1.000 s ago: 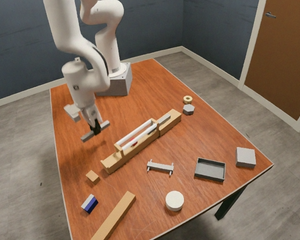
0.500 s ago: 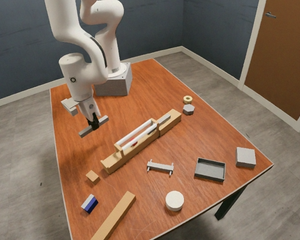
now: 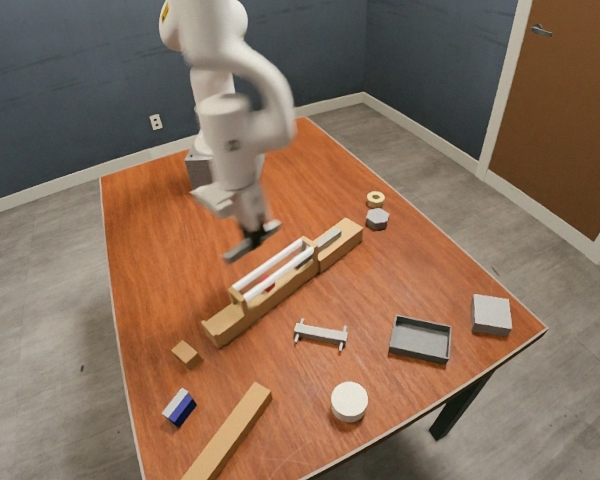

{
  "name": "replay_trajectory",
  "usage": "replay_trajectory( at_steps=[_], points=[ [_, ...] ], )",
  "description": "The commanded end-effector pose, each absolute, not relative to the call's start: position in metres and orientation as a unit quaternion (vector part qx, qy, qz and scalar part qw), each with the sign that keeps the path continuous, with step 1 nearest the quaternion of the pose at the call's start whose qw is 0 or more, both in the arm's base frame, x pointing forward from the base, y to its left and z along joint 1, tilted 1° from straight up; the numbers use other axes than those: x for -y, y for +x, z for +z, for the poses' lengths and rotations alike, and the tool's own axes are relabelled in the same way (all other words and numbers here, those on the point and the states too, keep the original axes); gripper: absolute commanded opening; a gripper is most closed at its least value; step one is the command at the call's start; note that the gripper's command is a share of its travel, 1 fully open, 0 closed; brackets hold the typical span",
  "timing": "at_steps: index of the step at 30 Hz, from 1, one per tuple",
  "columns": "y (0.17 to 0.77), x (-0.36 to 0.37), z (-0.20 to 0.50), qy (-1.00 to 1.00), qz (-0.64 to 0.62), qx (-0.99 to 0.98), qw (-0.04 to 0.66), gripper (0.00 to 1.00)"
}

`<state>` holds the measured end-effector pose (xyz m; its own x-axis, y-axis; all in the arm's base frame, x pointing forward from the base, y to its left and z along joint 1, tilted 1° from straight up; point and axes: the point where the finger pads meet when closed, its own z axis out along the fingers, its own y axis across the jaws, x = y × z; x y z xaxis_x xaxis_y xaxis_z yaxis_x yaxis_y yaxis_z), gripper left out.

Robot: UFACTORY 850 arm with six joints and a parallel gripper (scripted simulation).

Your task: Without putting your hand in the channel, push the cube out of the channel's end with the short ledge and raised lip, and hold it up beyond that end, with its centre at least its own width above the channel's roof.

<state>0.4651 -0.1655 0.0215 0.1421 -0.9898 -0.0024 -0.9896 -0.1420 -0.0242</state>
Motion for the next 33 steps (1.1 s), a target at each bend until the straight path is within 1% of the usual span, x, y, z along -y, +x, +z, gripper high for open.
replay_trajectory(
  at_steps=[1,10,12,13,16,21,33],
  points=[
    [0.481,0.097,0.021,-0.752,-0.011,-0.659,0.0,0.0],
    [0.484,-0.05,0.02,-0.751,-0.012,-0.661,0.0,0.0],
    [0.484,-0.05,0.02,-0.751,-0.012,-0.661,0.0,0.0],
    [0.488,-0.097,0.018,-0.751,-0.012,-0.661,0.0,0.0],
    [0.492,-0.126,0.004,-0.751,-0.012,-0.661,0.0,0.0],
    [0.493,-0.128,-0.024,-0.751,-0.012,-0.661,0.0,0.0],
    [0.493,-0.128,-0.034,-0.751,-0.012,-0.661,0.0,0.0]
  ],
)
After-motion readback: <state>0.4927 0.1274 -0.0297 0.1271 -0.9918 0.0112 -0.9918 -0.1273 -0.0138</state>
